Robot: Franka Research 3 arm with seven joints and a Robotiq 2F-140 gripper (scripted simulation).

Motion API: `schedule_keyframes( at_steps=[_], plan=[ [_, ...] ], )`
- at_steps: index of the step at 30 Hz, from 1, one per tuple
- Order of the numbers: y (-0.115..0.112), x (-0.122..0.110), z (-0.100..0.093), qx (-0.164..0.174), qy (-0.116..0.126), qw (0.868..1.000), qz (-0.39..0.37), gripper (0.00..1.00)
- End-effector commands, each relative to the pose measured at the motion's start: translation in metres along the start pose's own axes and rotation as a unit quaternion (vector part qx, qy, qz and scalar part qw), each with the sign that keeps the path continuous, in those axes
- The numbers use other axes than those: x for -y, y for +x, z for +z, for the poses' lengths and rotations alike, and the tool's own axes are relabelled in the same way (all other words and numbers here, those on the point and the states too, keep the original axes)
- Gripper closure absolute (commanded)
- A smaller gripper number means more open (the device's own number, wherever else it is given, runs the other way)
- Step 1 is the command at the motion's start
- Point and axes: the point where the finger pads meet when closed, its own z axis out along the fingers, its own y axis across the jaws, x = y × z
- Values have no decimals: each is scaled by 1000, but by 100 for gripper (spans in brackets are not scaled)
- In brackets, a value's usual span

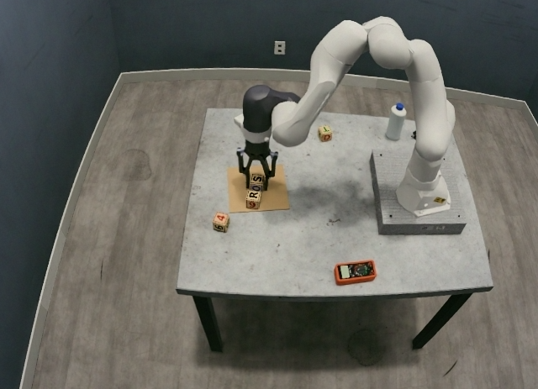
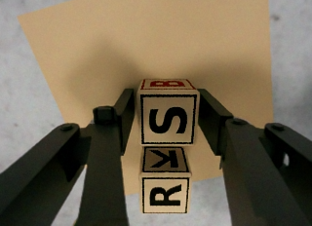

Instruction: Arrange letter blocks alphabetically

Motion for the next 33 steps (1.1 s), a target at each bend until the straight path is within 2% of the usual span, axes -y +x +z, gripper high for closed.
schedule_keyframes(
  at_steps=[1,7,14,27,33],
  plan=[
    [-1,0,1,0,0,1000,1,56],
    [-1,0,0,0,0,1000,1,56],
    [-1,0,-9,0,0,1000,1,56],
    [-1,0,-73,0,0,1000,1,56],
    [-1,0,-86,0,0,1000,1,56]
  ],
)
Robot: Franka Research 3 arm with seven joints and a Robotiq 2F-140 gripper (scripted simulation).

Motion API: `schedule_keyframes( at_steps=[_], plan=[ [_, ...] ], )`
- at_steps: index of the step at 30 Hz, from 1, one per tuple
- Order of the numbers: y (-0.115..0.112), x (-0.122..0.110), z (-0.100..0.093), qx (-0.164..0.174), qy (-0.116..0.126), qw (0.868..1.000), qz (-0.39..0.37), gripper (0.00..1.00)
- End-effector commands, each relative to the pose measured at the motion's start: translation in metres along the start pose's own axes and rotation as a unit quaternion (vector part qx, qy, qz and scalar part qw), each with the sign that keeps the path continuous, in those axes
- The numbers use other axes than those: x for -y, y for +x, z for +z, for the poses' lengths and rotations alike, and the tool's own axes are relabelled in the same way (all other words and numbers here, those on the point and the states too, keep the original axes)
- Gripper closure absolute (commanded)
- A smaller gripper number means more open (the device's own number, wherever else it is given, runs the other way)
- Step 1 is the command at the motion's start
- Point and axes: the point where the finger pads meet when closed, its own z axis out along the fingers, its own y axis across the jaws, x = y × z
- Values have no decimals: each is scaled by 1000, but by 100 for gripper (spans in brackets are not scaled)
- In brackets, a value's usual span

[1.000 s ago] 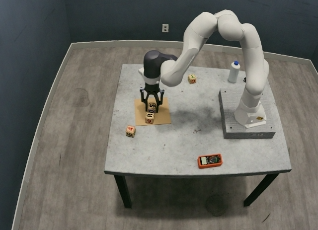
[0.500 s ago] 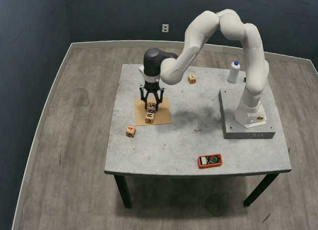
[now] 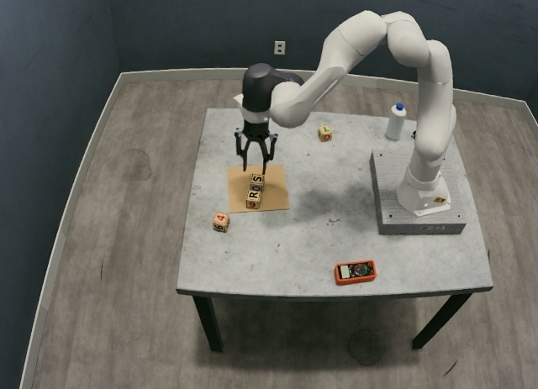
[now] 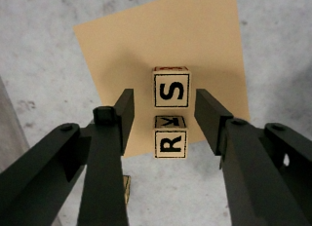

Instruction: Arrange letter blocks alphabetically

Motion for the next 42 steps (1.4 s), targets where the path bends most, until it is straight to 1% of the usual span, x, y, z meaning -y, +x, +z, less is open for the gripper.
schedule_keyframes(
  at_steps=[1,5,6,27,30,32,36,42],
  plan=[
    [1,-8,-4,1,-12,1000,-9,56],
    [1,-7,-6,1,-12,1000,-9,56],
    [1,-7,-6,1,-12,1000,-9,0],
    [2,-8,-6,1,-12,1000,-11,0],
    [8,-9,-6,1,-12,1000,-28,0],
    [8,-9,-6,1,-12,1000,-28,0],
    [32,-16,-6,0,-13,996,-91,0],
    [42,-19,-7,0,-14,993,-116,0]
  ],
)
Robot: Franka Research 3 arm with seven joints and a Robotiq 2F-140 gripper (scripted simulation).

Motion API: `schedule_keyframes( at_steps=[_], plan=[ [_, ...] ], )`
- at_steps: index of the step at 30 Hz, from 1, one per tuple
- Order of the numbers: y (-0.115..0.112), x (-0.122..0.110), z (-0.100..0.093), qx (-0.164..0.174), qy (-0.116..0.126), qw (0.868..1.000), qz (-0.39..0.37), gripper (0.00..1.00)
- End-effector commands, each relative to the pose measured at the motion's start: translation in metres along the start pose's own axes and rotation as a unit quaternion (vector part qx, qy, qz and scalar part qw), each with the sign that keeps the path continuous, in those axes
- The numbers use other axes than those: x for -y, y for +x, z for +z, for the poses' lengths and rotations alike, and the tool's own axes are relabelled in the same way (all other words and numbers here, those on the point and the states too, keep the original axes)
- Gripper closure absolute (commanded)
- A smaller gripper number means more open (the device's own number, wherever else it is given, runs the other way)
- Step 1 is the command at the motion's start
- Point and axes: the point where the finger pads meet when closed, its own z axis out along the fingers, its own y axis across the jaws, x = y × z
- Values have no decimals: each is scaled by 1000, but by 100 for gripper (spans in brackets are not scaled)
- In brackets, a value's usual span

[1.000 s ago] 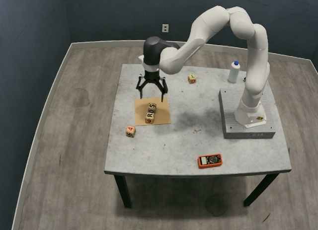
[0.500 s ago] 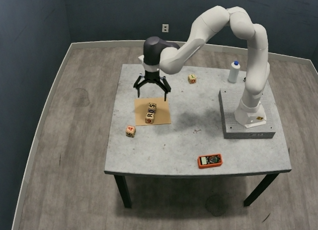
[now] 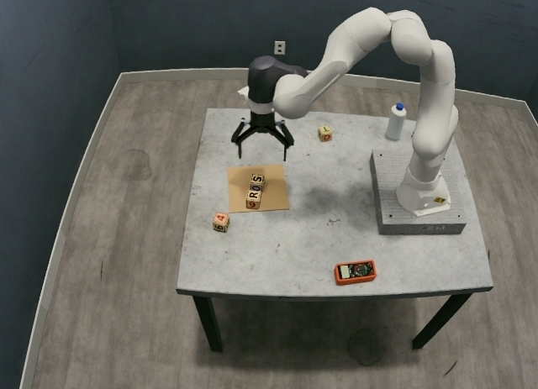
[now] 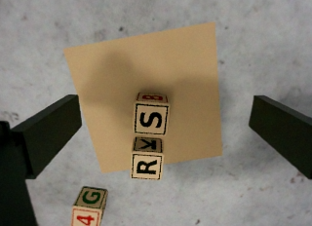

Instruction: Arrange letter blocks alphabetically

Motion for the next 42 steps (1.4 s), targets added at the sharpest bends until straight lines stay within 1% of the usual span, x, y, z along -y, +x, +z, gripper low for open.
schedule_keyframes(
  at_steps=[1,5,7,8,22,24,25,39,41,42],
  plan=[
    [5,-3,0,4,2,998,-70,0],
    [13,-6,0,4,1,996,-91,0],
    [13,-6,0,4,1,996,-91,0],
    [18,-9,0,4,1,994,-106,0],
    [44,-22,-1,3,0,984,-180,0],
    [44,-22,-1,3,0,984,-180,0],
    [49,-25,-1,3,0,981,-194,0],
    [73,-40,-1,3,-1,964,-265,0],
    [73,-40,-1,3,-1,964,-265,0],
    [78,-43,-1,3,-1,960,-279,0]
  ],
)
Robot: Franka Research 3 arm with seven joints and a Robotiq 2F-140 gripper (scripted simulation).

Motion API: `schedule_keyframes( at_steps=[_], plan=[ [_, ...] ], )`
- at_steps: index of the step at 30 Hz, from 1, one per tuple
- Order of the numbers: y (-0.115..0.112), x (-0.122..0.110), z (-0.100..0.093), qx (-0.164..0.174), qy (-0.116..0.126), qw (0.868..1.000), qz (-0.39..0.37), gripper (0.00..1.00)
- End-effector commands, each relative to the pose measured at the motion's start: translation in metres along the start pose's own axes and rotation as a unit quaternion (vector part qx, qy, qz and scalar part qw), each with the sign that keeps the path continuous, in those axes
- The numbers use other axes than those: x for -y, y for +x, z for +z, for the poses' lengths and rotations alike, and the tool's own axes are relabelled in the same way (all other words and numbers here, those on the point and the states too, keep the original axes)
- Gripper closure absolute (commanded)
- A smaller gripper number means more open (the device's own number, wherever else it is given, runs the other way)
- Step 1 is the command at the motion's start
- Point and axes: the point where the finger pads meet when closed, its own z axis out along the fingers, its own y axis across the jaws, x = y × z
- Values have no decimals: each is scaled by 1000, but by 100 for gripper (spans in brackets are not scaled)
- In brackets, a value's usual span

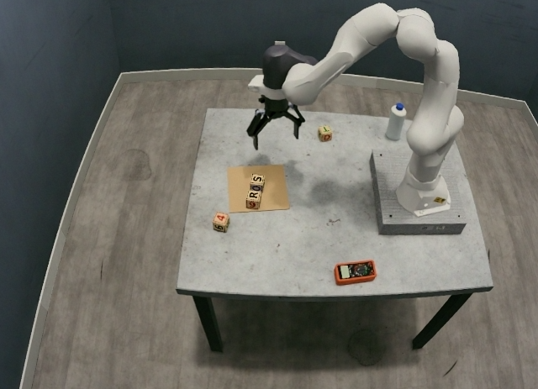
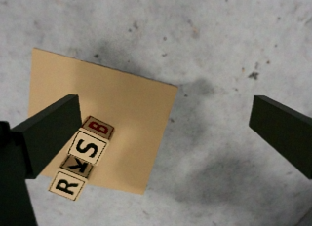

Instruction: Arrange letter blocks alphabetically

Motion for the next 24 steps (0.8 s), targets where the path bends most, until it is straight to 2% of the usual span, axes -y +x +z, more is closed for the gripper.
schedule_keyframes(
  at_steps=[1,16,24],
  plan=[
    [4,-6,-1,3,6,998,-69,0],
    [17,-29,0,3,5,991,-137,0],
    [26,-46,0,3,5,982,-187,0]
  ],
)
